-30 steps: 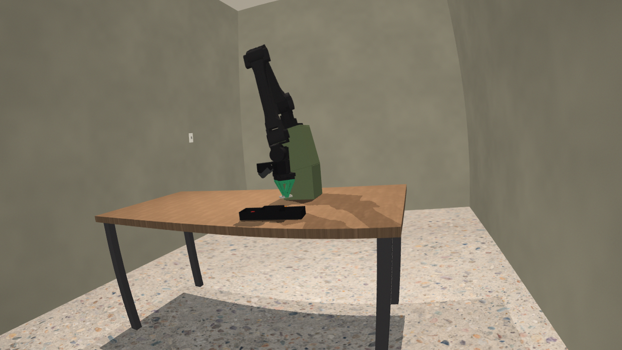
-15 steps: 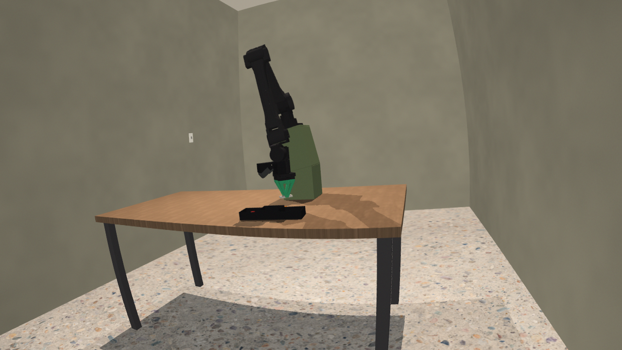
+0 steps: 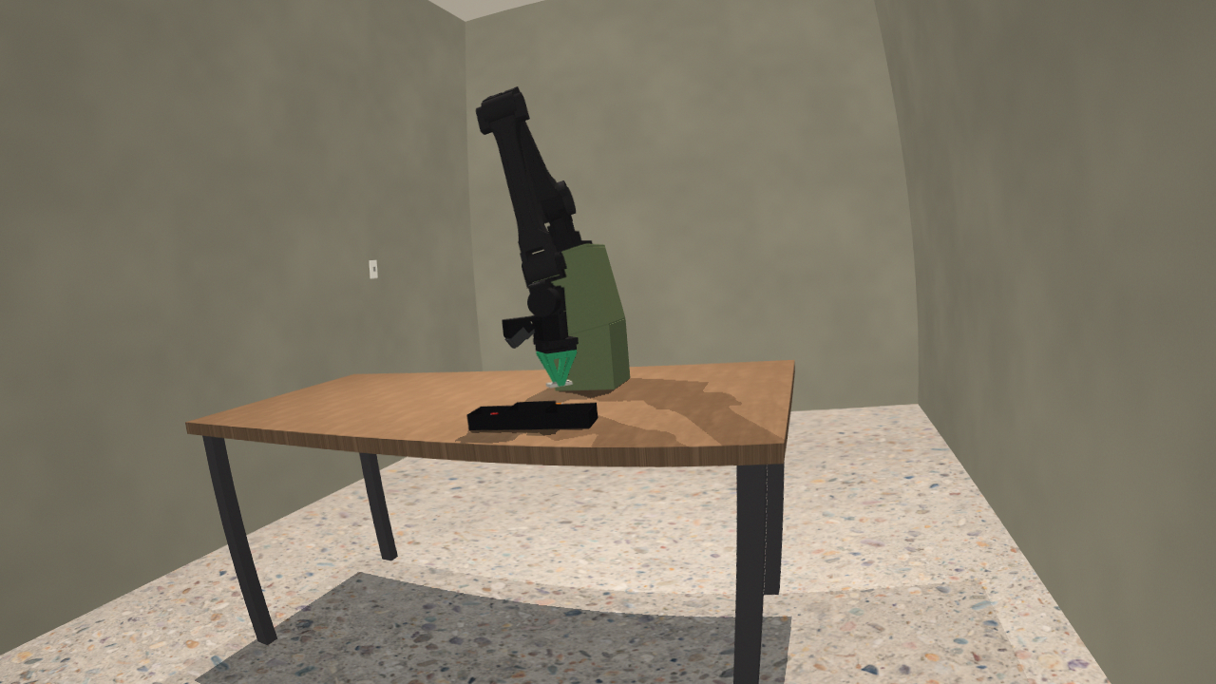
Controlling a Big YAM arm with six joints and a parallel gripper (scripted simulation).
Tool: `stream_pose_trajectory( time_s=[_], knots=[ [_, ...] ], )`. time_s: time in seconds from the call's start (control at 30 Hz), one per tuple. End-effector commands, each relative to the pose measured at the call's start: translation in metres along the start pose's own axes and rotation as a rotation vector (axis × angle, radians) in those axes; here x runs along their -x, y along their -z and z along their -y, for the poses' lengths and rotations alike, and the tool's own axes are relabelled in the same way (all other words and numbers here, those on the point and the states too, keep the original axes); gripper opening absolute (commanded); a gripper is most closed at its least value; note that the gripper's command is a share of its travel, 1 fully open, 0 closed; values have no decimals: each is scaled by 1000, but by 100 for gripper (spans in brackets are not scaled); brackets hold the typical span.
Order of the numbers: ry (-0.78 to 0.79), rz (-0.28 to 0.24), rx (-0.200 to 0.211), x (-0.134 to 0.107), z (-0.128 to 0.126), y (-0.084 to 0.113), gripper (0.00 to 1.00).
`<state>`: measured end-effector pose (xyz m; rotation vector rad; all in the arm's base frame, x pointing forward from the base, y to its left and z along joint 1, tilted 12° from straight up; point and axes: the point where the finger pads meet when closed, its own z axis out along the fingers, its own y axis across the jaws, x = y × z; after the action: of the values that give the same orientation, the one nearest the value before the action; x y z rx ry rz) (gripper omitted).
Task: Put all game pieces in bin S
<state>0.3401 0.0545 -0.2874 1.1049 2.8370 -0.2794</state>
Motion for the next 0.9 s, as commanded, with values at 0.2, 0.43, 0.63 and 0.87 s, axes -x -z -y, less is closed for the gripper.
stream_pose_trajectory(
  time_s=[0.2, 0.43, 0.63, 0.87],
  knots=[
    [1, 21, 27, 6, -19, 10, 21],
    [1, 20, 26, 5, -18, 9, 21],
    [10, 6, 4, -4, -2, -3, 21],
    [9, 7, 5, -4, -1, -3, 21]
  ],
)
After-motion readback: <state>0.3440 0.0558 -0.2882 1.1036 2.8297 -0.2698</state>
